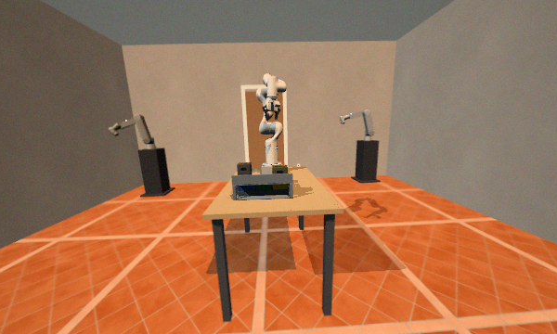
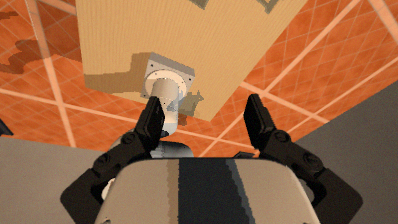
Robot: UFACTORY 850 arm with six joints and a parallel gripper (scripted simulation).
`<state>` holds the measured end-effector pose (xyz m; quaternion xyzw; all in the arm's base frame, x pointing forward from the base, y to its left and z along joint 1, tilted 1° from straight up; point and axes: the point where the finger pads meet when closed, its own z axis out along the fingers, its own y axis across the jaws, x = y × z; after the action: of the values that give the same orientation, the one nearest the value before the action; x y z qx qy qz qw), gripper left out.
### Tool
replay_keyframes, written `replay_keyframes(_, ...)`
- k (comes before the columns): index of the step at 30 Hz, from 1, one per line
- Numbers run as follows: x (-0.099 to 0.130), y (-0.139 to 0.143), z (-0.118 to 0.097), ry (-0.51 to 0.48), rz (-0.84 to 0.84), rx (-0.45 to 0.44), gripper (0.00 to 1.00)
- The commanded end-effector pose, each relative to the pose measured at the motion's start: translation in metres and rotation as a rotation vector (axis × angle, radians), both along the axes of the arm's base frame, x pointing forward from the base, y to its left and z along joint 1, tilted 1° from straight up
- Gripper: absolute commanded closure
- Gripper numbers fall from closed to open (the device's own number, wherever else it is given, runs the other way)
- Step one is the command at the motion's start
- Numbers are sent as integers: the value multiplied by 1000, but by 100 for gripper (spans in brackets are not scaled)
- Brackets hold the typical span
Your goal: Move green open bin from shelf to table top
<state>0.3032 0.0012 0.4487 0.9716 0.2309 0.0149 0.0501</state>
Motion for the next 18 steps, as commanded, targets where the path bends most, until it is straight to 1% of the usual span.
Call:
replay_keyframes(1, -6, 7, 1, -4, 51, -9, 0)
replay_keyframes(5, -34, 37, 0, -15, 256, -46, 0)
replay_keyframes(17, -34, 37, 0, -15, 256, -46, 0)
replay_keyframes(18, -40, 43, 0, -17, 304, -54, 0)
